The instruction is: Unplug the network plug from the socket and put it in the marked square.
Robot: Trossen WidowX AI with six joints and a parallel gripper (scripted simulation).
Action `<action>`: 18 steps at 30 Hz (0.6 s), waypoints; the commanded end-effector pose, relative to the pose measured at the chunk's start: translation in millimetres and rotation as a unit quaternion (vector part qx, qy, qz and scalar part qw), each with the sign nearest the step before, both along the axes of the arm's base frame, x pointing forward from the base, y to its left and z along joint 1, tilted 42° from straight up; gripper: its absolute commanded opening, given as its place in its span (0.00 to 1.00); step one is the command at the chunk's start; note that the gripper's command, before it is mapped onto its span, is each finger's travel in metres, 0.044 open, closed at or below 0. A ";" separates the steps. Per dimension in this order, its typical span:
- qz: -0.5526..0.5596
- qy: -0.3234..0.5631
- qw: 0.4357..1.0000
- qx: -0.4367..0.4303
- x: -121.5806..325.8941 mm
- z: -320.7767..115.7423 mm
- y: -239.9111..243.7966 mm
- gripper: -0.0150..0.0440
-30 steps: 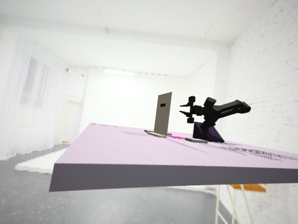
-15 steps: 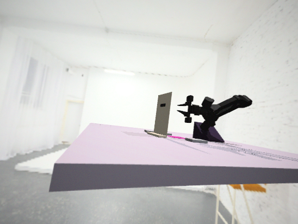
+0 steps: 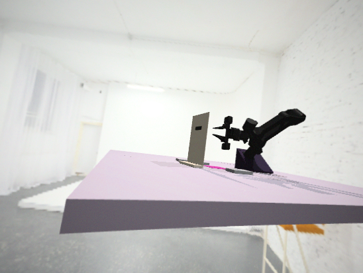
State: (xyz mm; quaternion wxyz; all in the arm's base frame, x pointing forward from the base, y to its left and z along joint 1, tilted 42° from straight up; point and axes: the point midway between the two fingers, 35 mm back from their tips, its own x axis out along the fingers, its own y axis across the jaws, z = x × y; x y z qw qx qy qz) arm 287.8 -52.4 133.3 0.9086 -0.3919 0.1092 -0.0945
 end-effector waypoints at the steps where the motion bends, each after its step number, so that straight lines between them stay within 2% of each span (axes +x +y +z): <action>1: -0.002 -0.001 1.000 -0.004 5.8 -1.6 -1.1 0.52; 18: -0.002 -0.004 1.000 -0.006 21.9 -1.1 -2.3 0.52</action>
